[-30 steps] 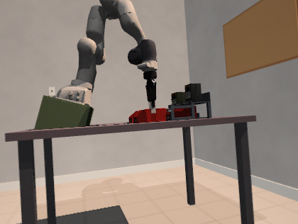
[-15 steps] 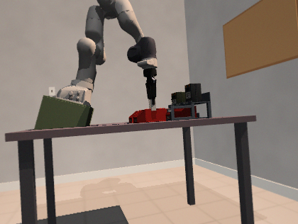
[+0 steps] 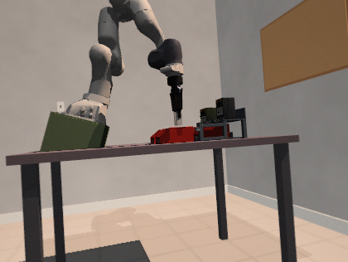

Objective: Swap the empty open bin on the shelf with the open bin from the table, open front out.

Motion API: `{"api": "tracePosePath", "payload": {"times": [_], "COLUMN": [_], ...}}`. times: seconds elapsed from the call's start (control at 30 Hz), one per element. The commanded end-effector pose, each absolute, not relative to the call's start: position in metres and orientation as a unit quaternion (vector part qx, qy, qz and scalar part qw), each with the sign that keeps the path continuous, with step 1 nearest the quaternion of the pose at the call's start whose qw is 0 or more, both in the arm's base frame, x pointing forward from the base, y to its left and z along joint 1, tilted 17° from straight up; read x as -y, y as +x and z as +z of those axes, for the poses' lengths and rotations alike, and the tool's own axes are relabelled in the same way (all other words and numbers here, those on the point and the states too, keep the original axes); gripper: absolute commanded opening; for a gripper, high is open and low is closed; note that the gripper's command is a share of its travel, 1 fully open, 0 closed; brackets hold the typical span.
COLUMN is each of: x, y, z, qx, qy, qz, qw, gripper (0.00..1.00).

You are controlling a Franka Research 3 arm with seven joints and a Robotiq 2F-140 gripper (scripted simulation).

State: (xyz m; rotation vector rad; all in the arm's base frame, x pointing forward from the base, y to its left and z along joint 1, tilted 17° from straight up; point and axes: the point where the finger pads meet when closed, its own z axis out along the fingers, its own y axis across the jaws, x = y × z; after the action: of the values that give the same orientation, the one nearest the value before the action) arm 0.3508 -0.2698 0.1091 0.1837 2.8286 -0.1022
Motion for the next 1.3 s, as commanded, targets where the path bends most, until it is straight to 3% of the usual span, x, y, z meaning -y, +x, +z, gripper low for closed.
{"api": "tracePosePath", "payload": {"times": [0.0,1.27], "x": [0.265,0.261], "y": [0.347,0.333], "z": [0.113,0.161], "qx": [-0.986,-0.986], "qy": [0.072,0.072], "qz": [-0.029,-0.029], "qw": [0.146,0.146], "gripper": [0.15,0.15]}}
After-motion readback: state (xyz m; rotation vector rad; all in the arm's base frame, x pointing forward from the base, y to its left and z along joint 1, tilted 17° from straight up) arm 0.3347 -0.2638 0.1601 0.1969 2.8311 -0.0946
